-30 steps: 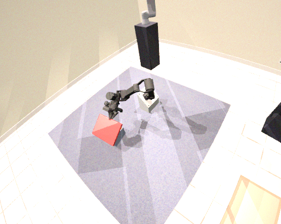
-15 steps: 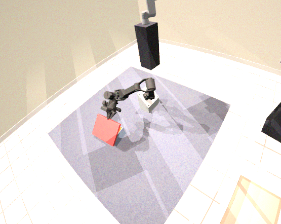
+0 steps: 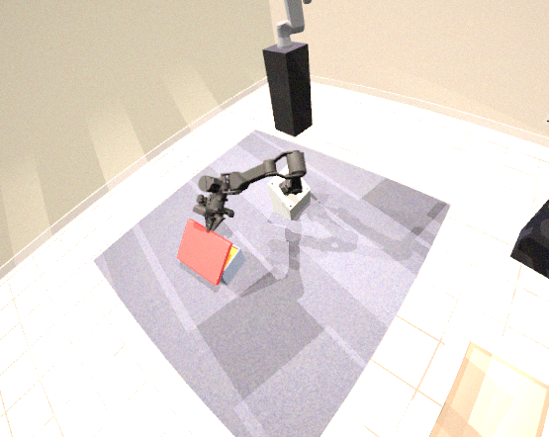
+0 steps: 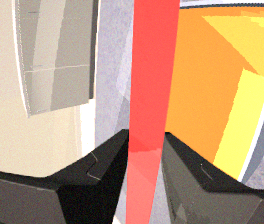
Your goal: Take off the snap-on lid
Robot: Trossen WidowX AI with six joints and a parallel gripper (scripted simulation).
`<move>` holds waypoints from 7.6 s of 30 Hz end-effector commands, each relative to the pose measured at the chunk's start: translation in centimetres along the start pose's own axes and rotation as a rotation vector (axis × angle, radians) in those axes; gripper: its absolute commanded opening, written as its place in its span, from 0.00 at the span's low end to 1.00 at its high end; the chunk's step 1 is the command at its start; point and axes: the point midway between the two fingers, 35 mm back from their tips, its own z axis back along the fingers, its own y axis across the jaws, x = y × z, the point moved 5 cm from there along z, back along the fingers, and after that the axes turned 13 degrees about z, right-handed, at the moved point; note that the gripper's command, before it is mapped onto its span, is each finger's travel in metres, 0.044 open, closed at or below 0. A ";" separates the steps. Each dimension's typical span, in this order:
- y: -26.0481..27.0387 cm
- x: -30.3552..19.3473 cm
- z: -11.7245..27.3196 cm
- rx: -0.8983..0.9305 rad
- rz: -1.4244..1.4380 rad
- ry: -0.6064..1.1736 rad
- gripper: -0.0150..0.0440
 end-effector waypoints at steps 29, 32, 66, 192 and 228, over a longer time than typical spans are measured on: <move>3.7 0.8 2.8 0.007 0.017 0.000 0.25; 3.8 0.8 2.8 0.007 0.017 0.000 0.25; 4.0 -5.9 3.0 0.007 0.014 0.001 0.25; 7.9 -30.8 5.0 0.008 0.005 0.006 0.25; 8.5 -36.1 5.3 0.010 0.004 0.008 0.25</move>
